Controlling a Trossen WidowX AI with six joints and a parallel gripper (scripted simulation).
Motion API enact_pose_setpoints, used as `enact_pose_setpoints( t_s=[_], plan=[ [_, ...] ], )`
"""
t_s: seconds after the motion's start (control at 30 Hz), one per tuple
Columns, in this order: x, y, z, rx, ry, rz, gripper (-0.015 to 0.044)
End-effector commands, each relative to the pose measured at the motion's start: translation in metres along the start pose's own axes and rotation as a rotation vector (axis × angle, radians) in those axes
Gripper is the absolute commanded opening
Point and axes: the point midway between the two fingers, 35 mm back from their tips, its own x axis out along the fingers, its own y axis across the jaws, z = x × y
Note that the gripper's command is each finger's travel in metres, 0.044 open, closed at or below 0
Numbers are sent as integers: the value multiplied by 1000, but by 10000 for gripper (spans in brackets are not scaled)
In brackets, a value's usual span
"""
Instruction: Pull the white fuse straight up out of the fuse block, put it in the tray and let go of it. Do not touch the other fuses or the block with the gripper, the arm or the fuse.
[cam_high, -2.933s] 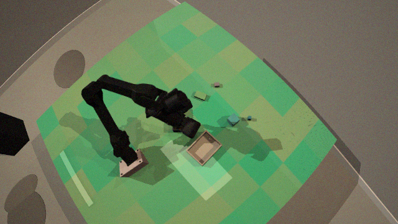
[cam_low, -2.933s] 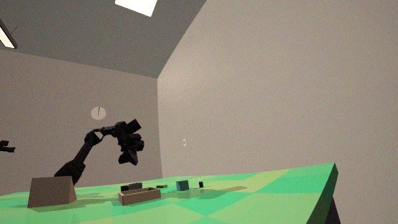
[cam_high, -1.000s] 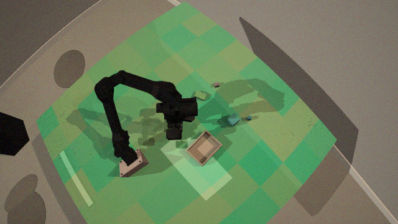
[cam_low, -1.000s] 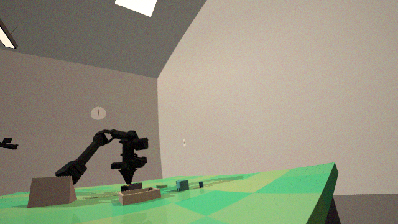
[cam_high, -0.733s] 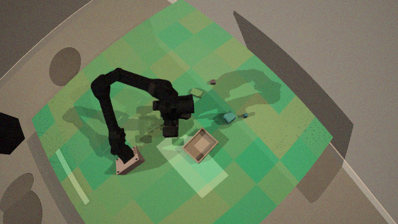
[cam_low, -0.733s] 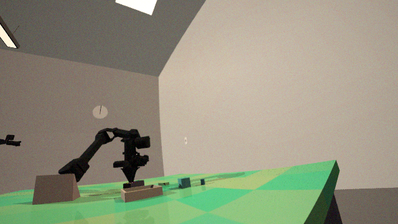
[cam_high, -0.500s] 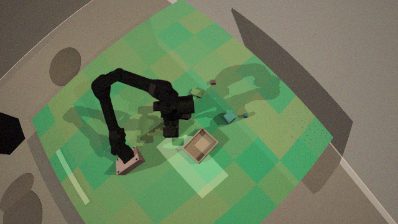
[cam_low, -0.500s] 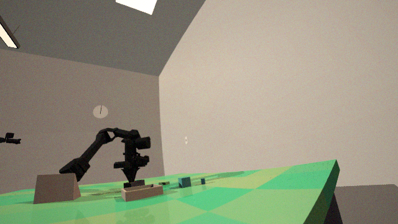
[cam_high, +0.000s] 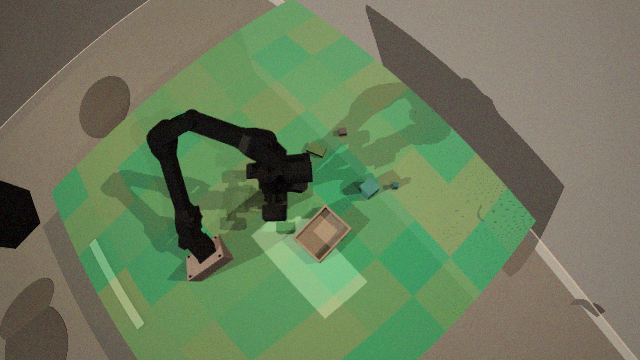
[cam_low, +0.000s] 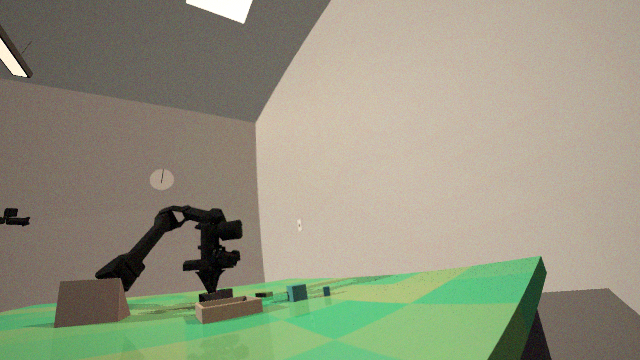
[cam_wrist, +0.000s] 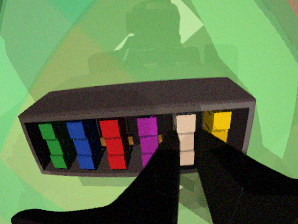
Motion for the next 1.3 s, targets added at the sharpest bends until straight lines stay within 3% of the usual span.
enact_pose_setpoints(
  t_s=[0.0,1.27],
  plan=[
    [0,0,0,-1,-1,0,0],
    [-18,0,1,3,-1,0,0]
  ],
)
